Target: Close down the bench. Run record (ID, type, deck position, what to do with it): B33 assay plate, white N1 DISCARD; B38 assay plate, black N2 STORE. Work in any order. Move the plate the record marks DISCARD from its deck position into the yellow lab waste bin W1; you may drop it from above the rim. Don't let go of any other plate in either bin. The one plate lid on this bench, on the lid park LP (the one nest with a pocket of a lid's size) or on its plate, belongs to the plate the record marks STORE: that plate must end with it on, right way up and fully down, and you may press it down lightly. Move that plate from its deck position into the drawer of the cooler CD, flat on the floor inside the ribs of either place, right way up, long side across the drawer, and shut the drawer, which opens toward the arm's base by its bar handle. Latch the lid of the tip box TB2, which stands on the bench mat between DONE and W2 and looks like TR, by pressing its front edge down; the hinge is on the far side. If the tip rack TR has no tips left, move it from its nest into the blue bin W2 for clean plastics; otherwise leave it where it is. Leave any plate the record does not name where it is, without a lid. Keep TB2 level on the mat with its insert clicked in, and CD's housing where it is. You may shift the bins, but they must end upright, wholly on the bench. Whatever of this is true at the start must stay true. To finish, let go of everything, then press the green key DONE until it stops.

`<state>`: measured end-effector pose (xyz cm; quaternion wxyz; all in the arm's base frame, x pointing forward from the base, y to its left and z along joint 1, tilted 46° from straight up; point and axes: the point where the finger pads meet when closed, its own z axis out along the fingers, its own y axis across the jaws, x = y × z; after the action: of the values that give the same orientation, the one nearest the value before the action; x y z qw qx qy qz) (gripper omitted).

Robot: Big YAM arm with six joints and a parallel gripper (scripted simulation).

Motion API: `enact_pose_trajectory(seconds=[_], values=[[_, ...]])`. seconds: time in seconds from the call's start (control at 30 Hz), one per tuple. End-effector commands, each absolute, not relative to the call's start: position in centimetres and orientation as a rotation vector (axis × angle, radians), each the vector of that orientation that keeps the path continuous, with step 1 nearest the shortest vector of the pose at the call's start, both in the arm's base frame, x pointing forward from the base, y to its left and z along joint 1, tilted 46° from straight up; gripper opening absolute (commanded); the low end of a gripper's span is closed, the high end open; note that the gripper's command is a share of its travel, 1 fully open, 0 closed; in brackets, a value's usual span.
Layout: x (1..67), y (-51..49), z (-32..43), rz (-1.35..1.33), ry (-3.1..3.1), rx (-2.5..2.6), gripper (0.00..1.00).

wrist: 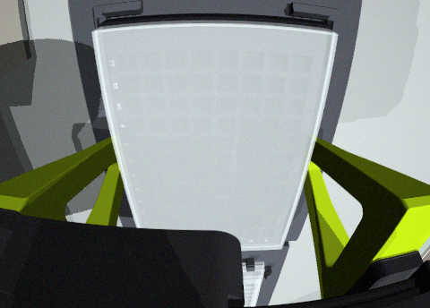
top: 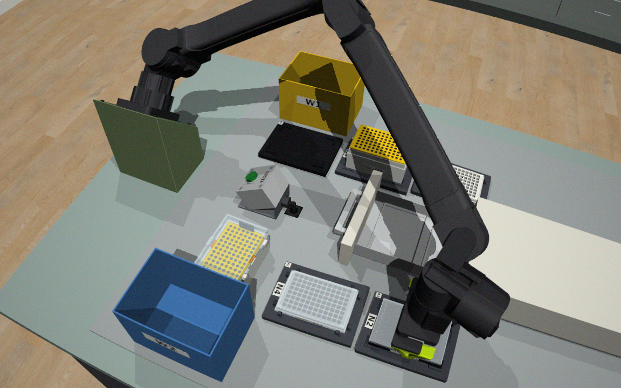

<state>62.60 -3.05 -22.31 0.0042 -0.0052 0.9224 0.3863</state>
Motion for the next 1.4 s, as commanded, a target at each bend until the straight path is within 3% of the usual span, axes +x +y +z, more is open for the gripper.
enact_pose_trajectory(seconds=[0.0, 1.37], values=[[63.2, -6.4, -19.5, 1.188, 2.858, 0.015, 0.00], [64.9, -8.7, -16.7, 1.153, 2.830, -0.010, 0.00]])
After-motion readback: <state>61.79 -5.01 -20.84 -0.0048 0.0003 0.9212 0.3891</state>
